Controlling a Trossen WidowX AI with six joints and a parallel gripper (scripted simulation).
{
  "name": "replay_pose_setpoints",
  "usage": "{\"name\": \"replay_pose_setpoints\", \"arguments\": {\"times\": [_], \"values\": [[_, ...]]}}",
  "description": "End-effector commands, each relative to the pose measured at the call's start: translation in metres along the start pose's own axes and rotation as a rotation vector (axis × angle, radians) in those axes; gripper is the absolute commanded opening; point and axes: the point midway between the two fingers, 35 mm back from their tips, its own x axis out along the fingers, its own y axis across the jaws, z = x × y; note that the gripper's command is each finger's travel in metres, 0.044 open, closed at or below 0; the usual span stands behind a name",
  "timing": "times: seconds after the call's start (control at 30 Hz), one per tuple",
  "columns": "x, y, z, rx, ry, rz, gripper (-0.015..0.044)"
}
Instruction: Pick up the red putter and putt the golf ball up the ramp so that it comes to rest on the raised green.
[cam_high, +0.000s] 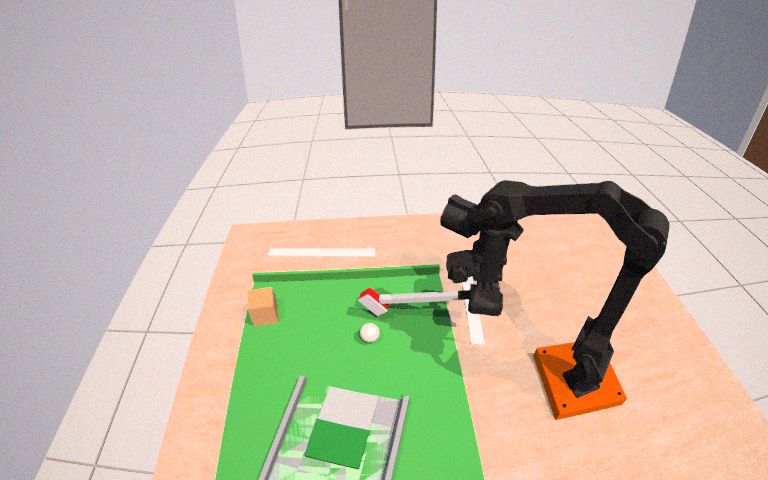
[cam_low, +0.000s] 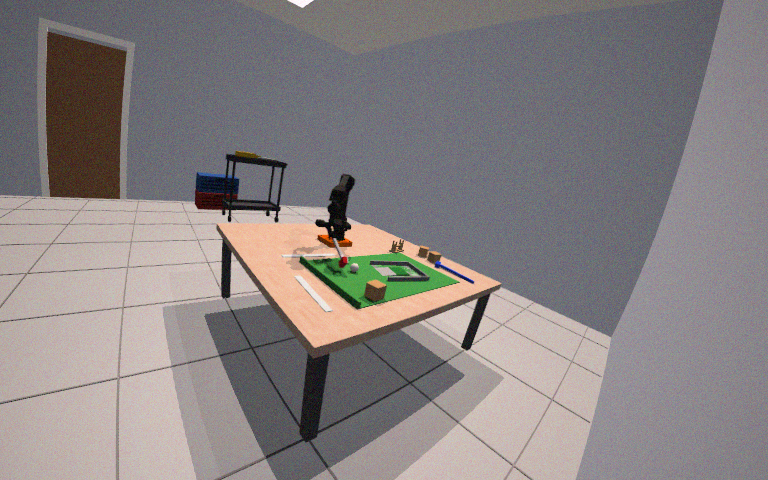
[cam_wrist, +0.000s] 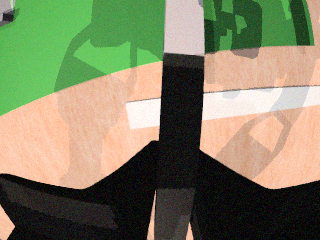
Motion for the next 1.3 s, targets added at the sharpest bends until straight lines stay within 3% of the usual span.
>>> {"name": "replay_pose_setpoints", "arguments": {"times": [0.0, 0.6, 0.93, 1.27], "values": [[0.008, 0.0, -0.001, 0.006, 0.002, 0.001, 0.0], [0.013, 0.0, -0.001, 0.0, 0.002, 0.001, 0.0], [0.016, -0.03, -0.001, 0.006, 0.002, -0.002, 0.0], [0.017, -0.005, 0.002, 0.01, 0.006, 0.004, 0.0]]}}
